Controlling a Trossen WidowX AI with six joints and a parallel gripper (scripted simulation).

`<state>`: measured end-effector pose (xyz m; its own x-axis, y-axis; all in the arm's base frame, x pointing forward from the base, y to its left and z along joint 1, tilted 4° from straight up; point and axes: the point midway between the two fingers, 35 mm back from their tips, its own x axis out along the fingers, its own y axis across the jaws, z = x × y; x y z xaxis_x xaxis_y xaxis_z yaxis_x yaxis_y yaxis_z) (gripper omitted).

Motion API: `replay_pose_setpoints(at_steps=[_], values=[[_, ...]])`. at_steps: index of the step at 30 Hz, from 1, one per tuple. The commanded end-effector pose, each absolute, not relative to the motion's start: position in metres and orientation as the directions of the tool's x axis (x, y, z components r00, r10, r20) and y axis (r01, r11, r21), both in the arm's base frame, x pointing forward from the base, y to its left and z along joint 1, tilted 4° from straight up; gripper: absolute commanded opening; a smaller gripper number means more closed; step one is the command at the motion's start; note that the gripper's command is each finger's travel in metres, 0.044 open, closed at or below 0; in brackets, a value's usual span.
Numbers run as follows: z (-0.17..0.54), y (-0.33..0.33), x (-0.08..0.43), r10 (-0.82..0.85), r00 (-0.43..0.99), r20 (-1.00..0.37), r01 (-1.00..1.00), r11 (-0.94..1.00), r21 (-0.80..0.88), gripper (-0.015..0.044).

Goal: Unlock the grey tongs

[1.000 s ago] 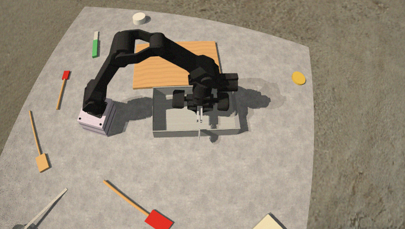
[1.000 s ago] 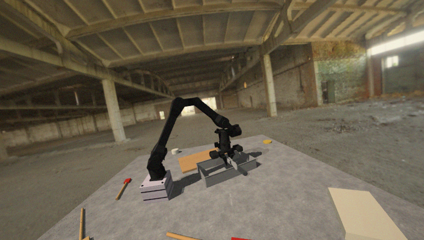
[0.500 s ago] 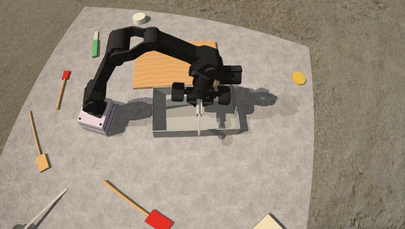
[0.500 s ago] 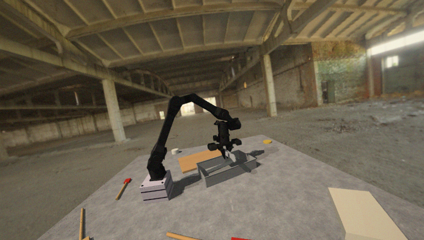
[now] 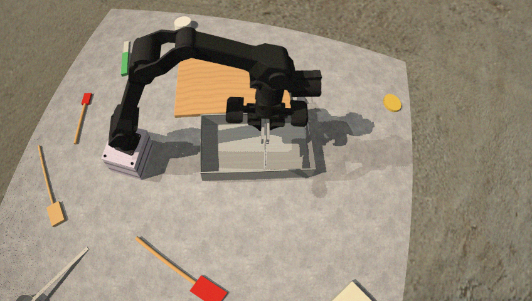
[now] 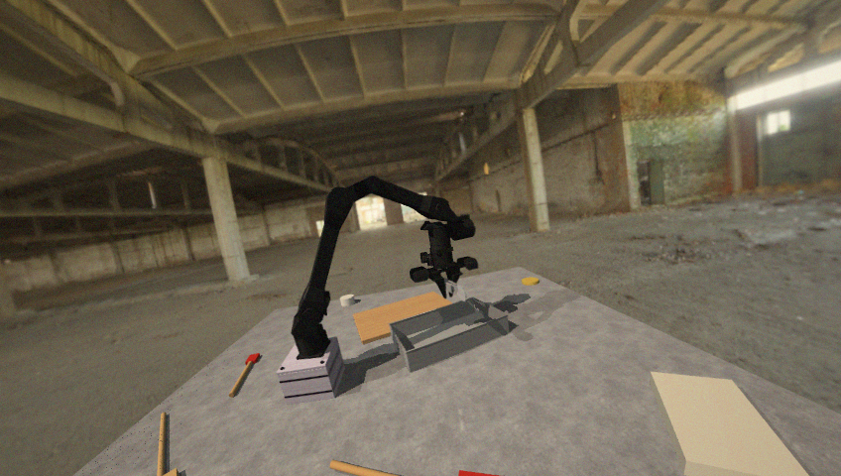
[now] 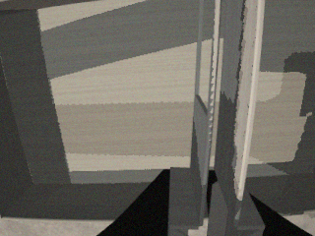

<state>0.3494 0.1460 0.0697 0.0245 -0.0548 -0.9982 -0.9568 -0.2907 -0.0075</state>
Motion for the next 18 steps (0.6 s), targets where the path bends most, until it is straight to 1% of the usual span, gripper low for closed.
replay_pose_setpoints(at_steps=[1,18], values=[[0.069,0.152,0.348,-0.054,0.025,-0.998,-0.965,-0.261,-0.01,-0.015],[0.067,0.222,0.318,-0.043,0.023,-0.999,-0.993,0.113,-0.028,-0.015]])
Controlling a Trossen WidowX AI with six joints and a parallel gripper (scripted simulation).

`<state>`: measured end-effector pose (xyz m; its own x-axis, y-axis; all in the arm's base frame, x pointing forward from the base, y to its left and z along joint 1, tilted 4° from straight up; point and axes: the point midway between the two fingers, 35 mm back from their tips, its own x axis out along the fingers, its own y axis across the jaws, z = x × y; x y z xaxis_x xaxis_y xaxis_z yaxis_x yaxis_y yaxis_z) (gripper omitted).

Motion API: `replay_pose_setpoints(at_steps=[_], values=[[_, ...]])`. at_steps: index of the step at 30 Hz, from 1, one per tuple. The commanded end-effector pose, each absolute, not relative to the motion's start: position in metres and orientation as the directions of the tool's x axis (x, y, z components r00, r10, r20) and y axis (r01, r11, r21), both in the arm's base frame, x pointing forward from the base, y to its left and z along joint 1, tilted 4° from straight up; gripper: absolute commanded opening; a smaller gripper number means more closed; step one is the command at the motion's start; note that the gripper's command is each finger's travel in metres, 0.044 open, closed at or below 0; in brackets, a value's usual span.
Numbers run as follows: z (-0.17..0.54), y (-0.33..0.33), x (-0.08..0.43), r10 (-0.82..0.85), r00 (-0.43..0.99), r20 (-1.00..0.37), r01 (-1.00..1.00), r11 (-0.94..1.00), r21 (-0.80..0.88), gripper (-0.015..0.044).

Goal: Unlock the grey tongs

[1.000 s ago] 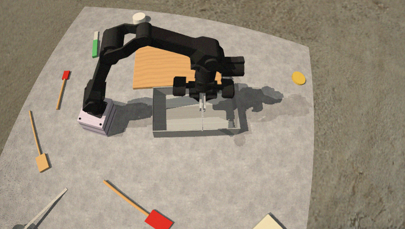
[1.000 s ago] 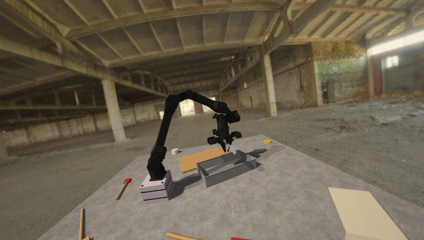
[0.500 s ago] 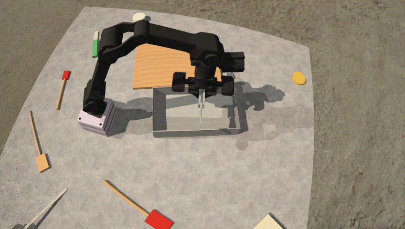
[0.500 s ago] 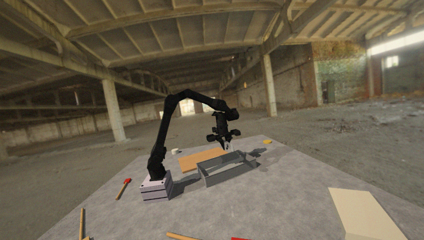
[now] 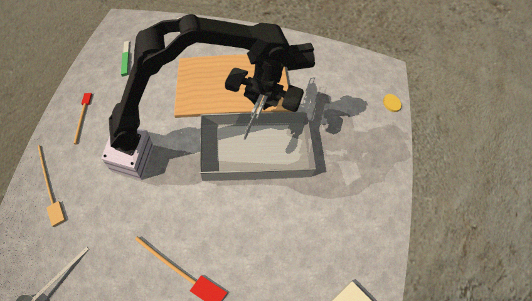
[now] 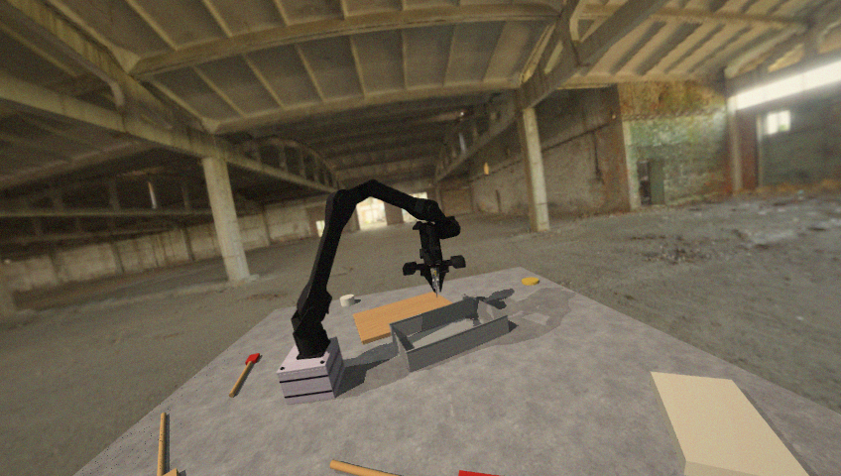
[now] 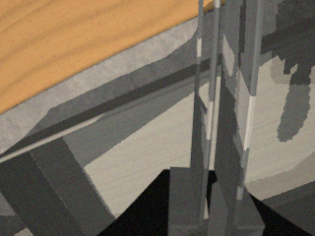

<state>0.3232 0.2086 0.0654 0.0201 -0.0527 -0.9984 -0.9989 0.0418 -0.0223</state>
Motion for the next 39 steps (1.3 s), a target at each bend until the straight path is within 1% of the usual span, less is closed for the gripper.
replay_pose_setpoints(at_steps=[1,14,24,39], values=[[0.067,0.226,0.316,-0.043,0.023,-0.999,-0.99,0.136,-0.029,-0.015],[0.066,0.276,0.283,-0.037,0.02,-0.999,-0.91,0.414,-0.033,-0.015],[0.065,0.284,0.276,-0.036,0.02,-0.999,-0.887,0.46,-0.034,-0.015],[0.063,0.336,0.226,-0.03,0.015,-0.999,-0.683,0.73,-0.032,-0.015]])
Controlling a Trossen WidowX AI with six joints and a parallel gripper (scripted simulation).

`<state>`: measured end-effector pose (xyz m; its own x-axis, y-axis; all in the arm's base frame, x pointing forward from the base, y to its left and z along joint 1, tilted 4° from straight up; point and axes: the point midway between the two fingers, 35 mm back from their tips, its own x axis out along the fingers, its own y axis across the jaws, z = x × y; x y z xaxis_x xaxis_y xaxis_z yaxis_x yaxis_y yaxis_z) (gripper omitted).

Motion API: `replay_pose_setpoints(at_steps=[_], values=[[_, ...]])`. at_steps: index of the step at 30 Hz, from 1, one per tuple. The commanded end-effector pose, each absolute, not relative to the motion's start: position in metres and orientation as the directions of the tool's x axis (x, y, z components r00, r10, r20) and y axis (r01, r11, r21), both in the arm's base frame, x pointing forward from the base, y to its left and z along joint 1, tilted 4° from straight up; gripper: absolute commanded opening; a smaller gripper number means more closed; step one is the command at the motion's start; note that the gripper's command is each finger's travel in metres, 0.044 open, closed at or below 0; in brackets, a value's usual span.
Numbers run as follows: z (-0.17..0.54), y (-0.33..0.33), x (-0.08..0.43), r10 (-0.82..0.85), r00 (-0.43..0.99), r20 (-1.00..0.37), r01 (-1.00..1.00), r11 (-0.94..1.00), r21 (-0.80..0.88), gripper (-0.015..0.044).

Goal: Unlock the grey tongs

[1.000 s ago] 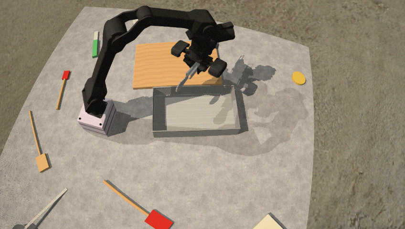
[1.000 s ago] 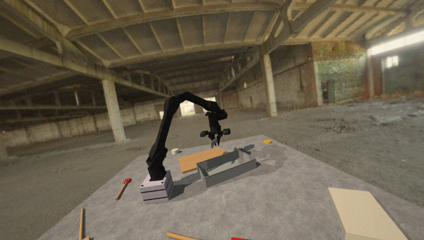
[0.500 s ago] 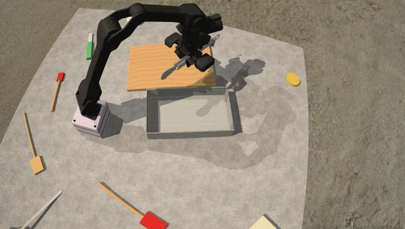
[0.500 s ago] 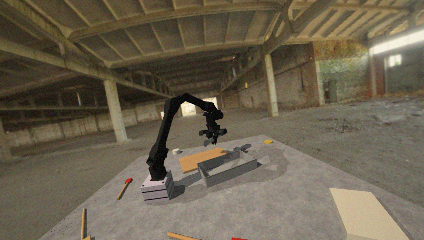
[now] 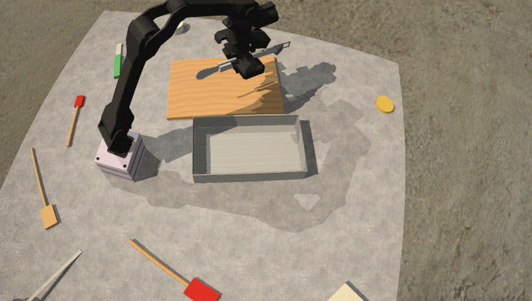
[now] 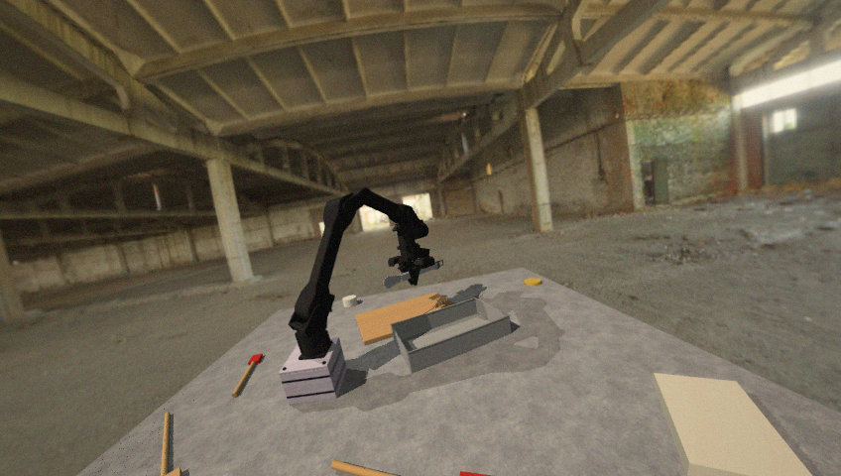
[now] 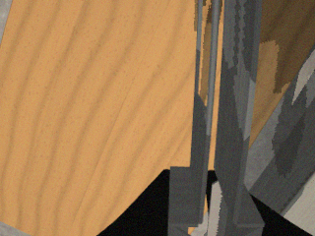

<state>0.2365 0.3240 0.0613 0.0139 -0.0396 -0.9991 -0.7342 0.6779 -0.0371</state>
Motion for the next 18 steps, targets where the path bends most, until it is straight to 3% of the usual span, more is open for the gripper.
replay_pose_setpoints(at_steps=[1,18], values=[[0.063,0.339,0.223,-0.029,0.015,-0.999,-0.666,0.746,-0.032,-0.015],[0.061,0.38,0.164,-0.027,0.008,-1.0,-0.383,0.923,-0.028,-0.015]])
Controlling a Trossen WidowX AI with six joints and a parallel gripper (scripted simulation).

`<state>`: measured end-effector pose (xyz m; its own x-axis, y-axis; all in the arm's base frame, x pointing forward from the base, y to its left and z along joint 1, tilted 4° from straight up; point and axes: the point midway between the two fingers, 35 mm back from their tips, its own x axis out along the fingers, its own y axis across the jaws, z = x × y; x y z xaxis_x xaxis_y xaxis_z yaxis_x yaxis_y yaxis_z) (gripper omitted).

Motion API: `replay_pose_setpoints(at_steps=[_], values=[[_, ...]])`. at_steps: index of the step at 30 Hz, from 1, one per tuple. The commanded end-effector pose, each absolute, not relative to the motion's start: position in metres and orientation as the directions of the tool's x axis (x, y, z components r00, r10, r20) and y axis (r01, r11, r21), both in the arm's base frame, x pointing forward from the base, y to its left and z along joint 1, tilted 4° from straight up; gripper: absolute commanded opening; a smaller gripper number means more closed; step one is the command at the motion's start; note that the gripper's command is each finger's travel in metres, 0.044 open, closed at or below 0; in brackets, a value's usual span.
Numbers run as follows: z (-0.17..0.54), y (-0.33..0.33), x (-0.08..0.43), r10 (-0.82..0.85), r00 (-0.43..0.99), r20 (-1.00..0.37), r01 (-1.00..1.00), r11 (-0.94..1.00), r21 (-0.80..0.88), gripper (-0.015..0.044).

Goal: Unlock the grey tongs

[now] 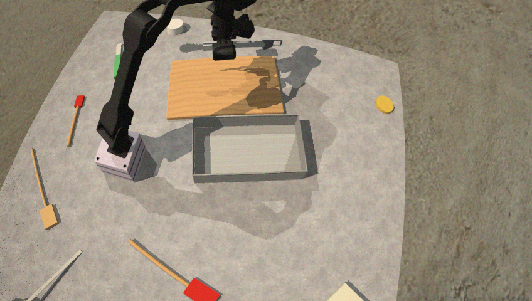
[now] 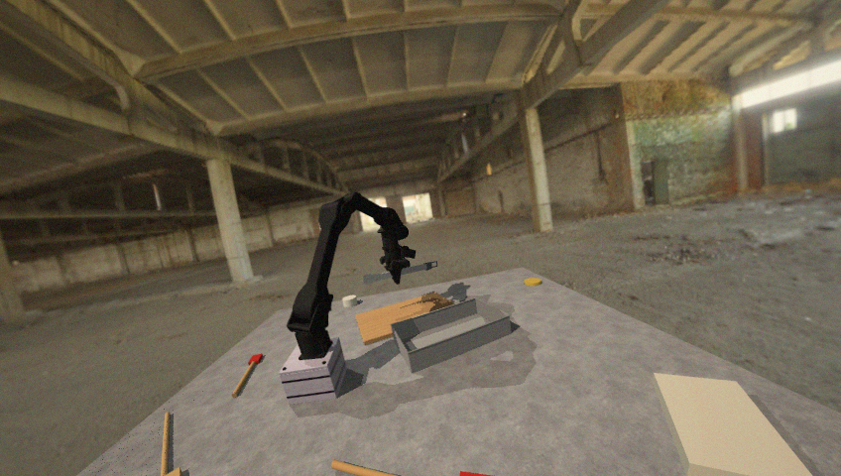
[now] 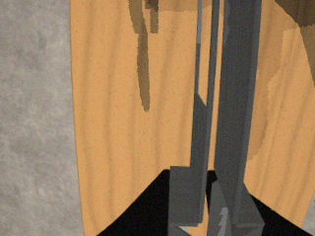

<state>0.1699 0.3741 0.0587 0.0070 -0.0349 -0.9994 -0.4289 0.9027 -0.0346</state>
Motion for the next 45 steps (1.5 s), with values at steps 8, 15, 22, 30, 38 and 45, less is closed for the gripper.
replay_pose_setpoints(at_steps=[8,15,22,30,38,45], values=[[0.061,0.38,0.164,-0.027,0.008,-1.0,-0.383,0.923,-0.028,-0.015],[0.056,0.384,0.165,-0.003,0.086,-0.996,-0.408,0.912,-0.038,-0.015],[0.05,0.392,0.166,0.055,0.242,-0.969,-0.449,0.892,-0.061,-0.015],[0.048,0.4,0.165,0.131,0.406,-0.904,-0.472,0.878,-0.085,-0.015],[0.052,0.403,0.161,0.206,0.549,-0.81,-0.476,0.874,-0.1,-0.015],[0.058,0.402,0.156,0.265,0.655,-0.708,-0.465,0.879,-0.102,-0.015]])
